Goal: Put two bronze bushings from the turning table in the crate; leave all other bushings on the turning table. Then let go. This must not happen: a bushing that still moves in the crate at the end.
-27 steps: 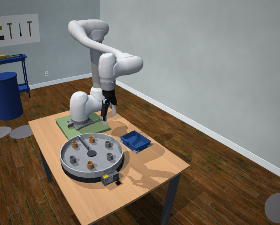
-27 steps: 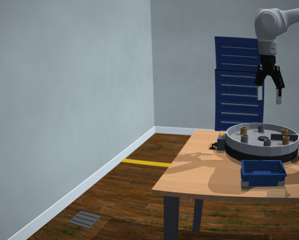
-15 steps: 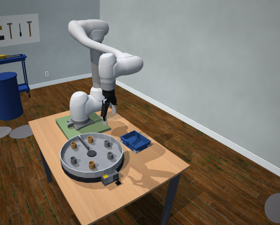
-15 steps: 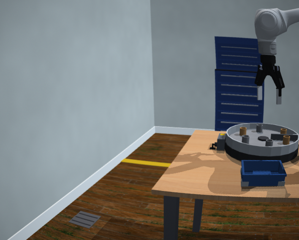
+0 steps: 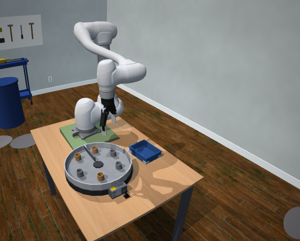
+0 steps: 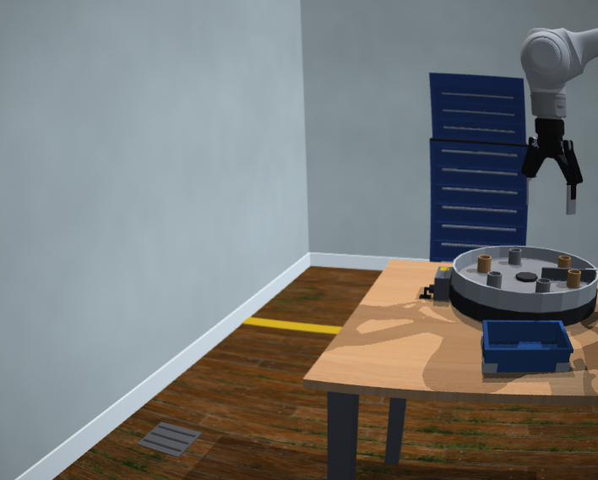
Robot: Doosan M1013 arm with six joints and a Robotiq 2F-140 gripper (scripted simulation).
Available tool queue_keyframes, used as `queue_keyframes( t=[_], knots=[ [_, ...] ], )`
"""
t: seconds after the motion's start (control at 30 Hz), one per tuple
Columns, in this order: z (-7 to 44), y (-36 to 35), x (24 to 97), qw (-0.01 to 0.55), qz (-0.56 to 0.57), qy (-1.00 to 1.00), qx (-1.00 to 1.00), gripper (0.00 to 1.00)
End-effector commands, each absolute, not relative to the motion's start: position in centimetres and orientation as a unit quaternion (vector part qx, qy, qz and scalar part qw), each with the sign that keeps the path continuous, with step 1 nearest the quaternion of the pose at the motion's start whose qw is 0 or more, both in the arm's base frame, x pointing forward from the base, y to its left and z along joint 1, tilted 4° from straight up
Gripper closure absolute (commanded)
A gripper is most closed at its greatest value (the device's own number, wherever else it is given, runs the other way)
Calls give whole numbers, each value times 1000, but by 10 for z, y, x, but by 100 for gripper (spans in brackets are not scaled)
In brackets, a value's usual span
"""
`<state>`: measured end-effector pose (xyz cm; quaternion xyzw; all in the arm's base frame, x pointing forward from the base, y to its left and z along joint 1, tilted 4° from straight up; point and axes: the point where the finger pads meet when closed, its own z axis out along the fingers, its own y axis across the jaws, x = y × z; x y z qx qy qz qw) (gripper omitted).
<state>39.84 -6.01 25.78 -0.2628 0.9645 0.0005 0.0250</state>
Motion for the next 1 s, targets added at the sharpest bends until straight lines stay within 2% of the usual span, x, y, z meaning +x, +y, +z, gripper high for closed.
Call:
queue_keyframes(
  t=[0.0, 0.37, 0.97],
  knots=[
    [244, -86, 368, 28, -6, 959, -281, 0],
    [212, -119, 303, 25, -19, 947, -318, 0],
    [211, -119, 302, 25, -19, 947, -319, 0]
  ],
)
